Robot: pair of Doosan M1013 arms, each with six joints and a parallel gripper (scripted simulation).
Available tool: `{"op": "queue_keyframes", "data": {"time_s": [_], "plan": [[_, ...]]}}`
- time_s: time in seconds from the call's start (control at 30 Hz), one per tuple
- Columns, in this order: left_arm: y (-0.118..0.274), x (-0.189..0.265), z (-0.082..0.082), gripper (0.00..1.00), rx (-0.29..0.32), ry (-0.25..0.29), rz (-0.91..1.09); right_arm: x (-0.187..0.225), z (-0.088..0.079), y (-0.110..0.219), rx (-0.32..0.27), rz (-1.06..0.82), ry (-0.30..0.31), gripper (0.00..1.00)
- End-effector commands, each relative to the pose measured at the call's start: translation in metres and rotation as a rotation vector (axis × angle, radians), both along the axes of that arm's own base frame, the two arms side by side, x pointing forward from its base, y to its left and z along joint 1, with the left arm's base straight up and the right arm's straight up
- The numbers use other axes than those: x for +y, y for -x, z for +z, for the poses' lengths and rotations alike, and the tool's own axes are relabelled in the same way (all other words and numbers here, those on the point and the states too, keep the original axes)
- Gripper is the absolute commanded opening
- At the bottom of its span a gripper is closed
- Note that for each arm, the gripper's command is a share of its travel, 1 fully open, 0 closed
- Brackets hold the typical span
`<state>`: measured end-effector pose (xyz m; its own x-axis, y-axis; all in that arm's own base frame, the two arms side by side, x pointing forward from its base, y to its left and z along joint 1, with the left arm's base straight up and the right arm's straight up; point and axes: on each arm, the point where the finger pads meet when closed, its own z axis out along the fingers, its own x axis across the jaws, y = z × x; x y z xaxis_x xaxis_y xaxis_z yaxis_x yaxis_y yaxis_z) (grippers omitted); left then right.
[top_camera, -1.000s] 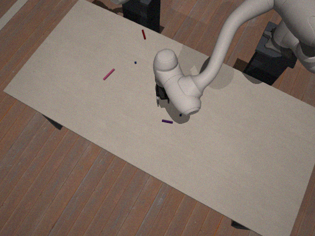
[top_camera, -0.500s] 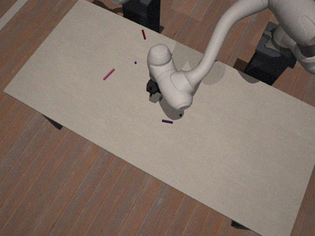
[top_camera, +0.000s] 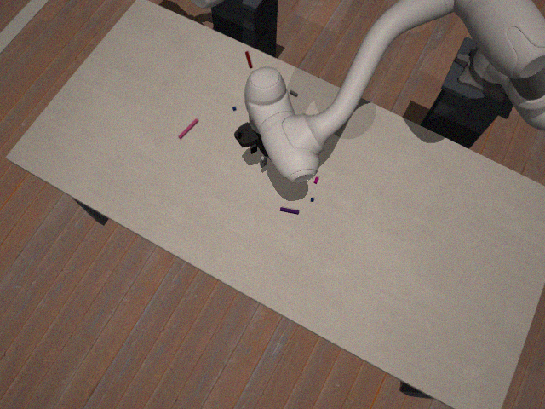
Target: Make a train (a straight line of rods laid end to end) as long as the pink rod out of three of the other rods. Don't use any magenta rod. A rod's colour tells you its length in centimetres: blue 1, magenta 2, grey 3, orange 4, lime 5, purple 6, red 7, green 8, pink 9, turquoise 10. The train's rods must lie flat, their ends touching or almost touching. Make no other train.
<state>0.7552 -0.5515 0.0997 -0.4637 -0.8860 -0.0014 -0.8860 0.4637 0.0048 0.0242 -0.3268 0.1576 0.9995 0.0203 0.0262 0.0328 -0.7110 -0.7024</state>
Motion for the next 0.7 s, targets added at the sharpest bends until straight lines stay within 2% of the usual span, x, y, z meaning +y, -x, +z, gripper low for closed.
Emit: {"op": "queue_keyframes", "data": {"time_s": [0.0, 0.43, 0.5, 0.53, 0.67], "plan": [[0.003, -0.016, 0.003, 1.0, -0.002, 0.003, -0.168, 0.003, 0.001, -0.001, -0.011, -0.007, -0.006, 1.0], [0.025, -0.056, 0.001, 1.0, -0.001, 0.005, -0.642, 0.003, 0.001, -0.001, -0.011, -0.007, -0.006, 1.0], [0.025, -0.056, 0.001, 1.0, -0.001, 0.005, -0.642, 0.003, 0.001, -0.001, -0.011, -0.007, -0.006, 1.0], [0.029, -0.063, 0.001, 1.0, 0.0, 0.005, -0.732, 0.003, 0.001, -0.001, -0.011, -0.007, -0.006, 1.0], [0.037, -0.073, 0.0, 1.0, 0.0, 0.005, -0.872, 0.003, 0.001, -0.001, -0.011, -0.007, -0.006, 1.0]]}}
